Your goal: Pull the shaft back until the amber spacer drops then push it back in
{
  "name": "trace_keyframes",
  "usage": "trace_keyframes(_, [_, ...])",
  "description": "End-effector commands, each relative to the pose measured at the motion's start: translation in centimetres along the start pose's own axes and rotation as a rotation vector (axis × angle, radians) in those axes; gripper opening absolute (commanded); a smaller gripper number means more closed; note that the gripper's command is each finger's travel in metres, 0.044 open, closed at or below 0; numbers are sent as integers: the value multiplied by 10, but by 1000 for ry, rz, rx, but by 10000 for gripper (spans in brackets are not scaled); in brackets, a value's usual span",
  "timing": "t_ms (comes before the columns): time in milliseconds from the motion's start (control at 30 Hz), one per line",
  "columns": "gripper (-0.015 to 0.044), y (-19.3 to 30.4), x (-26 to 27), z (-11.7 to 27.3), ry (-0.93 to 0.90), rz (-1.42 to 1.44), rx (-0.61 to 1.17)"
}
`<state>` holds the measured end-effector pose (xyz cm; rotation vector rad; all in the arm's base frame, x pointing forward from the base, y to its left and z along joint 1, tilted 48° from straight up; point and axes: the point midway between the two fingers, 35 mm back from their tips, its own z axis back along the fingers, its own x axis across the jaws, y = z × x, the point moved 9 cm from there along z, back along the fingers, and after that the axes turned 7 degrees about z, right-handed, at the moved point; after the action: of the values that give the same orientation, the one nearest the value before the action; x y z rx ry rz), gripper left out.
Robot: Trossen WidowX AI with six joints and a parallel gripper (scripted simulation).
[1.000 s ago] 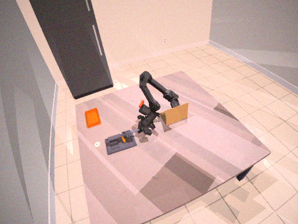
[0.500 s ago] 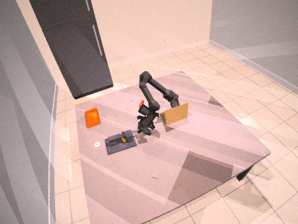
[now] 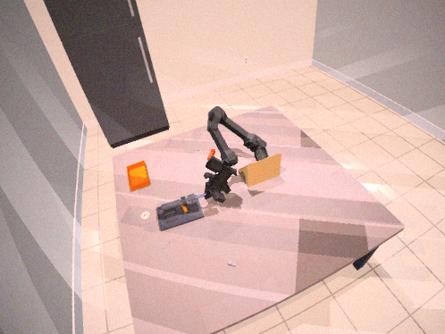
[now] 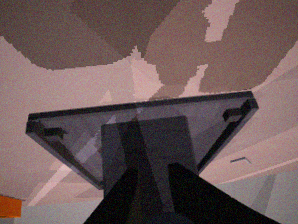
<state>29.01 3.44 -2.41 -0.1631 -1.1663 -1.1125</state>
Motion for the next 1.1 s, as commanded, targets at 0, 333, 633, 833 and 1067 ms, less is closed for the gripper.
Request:
trace_keyframes(0, [0,3,0,-2,-2,0,5])
trace_keyframes(333, [0,6,1,-4,-2,-1,6])
trace_keyframes(633, [0,8,1,-6,-3,-1,6])
trace_keyframes(833, [0,10,1,-8,-3,-1,6])
trace_keyframes(1067, [0,11,2,-10,-3,-1,6])
